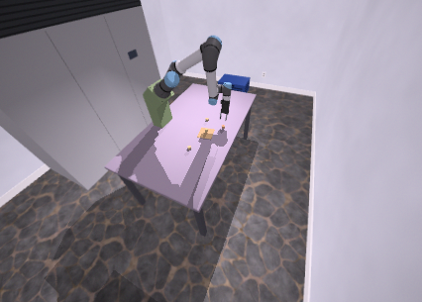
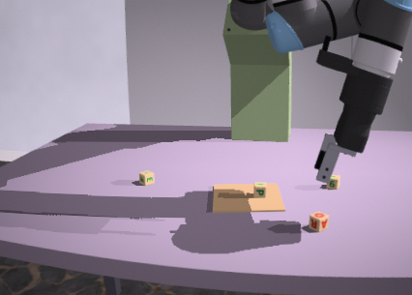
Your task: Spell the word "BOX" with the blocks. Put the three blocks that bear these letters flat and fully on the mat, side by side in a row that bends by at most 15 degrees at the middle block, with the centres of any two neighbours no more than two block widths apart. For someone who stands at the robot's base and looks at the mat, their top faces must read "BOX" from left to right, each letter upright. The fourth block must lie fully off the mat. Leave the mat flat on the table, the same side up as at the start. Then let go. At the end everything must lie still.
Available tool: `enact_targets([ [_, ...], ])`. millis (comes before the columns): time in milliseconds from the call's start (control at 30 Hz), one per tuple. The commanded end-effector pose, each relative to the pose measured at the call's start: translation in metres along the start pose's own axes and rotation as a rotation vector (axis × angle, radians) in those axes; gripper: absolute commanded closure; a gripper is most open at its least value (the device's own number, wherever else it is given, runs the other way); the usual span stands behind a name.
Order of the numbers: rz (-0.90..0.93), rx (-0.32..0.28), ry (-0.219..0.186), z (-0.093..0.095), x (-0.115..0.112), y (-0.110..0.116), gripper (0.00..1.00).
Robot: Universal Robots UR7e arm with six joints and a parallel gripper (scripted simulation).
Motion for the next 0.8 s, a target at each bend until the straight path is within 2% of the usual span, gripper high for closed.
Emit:
enact_targets([
  [0, 0.001, 0.000, 0.001, 0.005, 0.007, -0.009, 0.00],
  [100, 0.001, 0.000, 0.003, 0.014, 0.020, -0.026, 0.00],
  [167, 0.001, 0.000, 0.003, 0.014, 0.020, -0.026, 0.00],
  [367, 0.002, 0.000, 0.006, 0.029, 0.060, -0.077, 0.00],
  [533, 0.001, 0.000, 0.003, 0.030, 0.091, -0.115, 0.00],
  [667, 0.001, 0.000, 0.000, 0.027, 0.103, -0.130, 0.00],
  [767, 0.000, 0.000, 0.000, 0.027, 0.105, -0.131, 0.00],
])
Point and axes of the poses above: the point where the finger pads meet when closed, its own z axis out along the fingers, its own x axis across the jaws, y = z × x, the point moved 3 cm from there along -z, back along the fingers, and after that the axes turned 11 degrees about z, right-handed, at the moved point
